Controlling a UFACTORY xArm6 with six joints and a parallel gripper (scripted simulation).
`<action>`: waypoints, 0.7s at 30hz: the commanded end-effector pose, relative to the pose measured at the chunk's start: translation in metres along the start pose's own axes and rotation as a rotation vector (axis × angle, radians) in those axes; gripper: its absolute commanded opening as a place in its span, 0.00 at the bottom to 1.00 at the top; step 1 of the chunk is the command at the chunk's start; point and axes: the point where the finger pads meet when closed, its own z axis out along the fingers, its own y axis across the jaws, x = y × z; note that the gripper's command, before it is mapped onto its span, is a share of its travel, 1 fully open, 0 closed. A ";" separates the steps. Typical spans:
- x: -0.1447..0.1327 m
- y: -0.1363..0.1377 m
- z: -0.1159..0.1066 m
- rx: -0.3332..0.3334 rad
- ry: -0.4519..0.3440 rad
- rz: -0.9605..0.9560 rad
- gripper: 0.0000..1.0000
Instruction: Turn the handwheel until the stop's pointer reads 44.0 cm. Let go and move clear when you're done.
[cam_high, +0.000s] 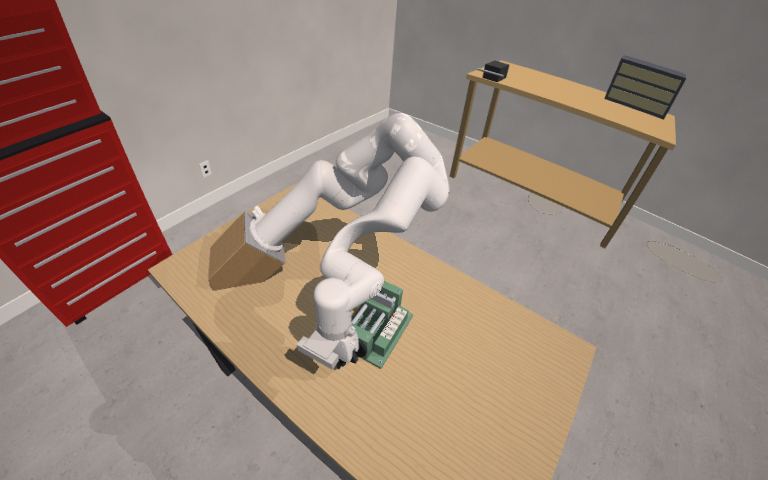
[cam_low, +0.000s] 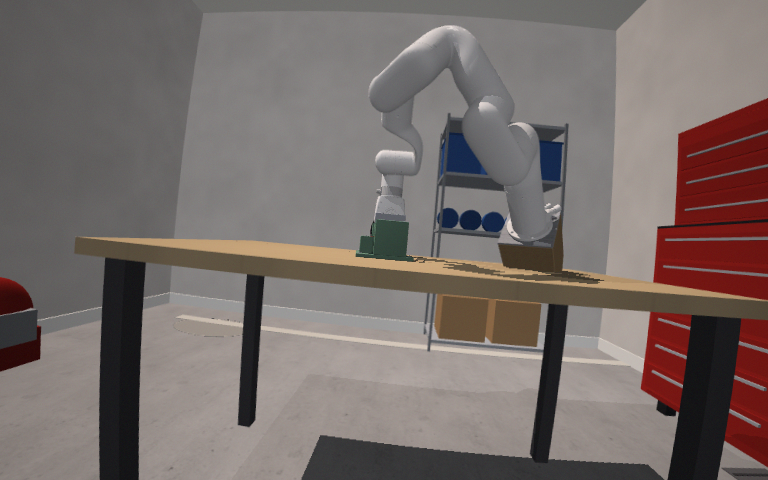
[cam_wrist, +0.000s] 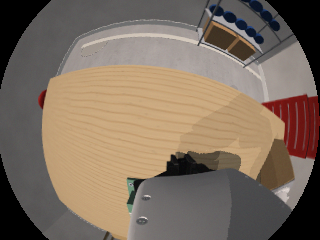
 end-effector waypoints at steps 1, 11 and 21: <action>0.001 0.004 -0.004 0.001 0.002 0.000 0.06; 0.001 0.012 -0.011 0.001 0.002 0.000 0.06; 0.001 0.015 -0.015 0.001 0.002 0.000 0.06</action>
